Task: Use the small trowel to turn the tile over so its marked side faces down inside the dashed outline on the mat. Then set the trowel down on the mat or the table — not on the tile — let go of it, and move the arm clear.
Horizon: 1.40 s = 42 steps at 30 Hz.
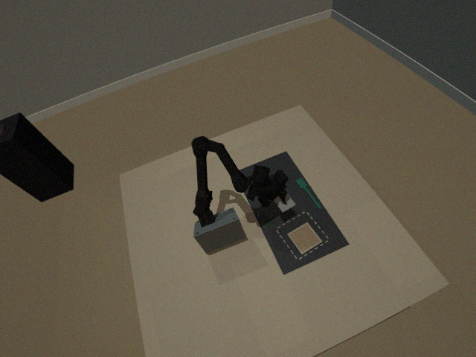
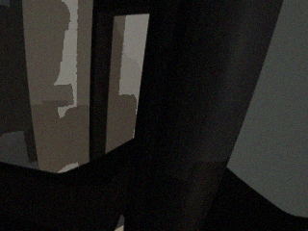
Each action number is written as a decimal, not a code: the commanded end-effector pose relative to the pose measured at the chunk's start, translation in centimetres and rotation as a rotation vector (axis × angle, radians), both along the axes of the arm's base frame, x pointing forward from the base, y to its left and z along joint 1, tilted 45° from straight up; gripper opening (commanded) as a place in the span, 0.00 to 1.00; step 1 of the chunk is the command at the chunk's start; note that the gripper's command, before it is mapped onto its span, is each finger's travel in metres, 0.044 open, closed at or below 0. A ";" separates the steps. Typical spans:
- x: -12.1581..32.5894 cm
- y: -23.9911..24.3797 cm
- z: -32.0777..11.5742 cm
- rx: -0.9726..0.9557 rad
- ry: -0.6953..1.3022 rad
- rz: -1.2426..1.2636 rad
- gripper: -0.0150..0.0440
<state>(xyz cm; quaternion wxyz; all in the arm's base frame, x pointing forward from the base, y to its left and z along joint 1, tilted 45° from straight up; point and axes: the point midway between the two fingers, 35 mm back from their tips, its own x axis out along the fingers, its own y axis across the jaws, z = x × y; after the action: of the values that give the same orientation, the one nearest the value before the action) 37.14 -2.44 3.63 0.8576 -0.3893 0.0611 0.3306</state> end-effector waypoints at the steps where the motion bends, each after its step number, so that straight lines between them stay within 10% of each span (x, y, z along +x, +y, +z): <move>1: 0.0 -0.1 0.0 0.002 0.002 -0.006 0.25; 42: 3.5 11.1 1.5 0.176 0.691 -0.314 0.25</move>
<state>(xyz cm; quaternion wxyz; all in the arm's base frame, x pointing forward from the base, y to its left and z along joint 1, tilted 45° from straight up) 40.61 7.87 4.45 0.8588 -0.1766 0.3550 0.3244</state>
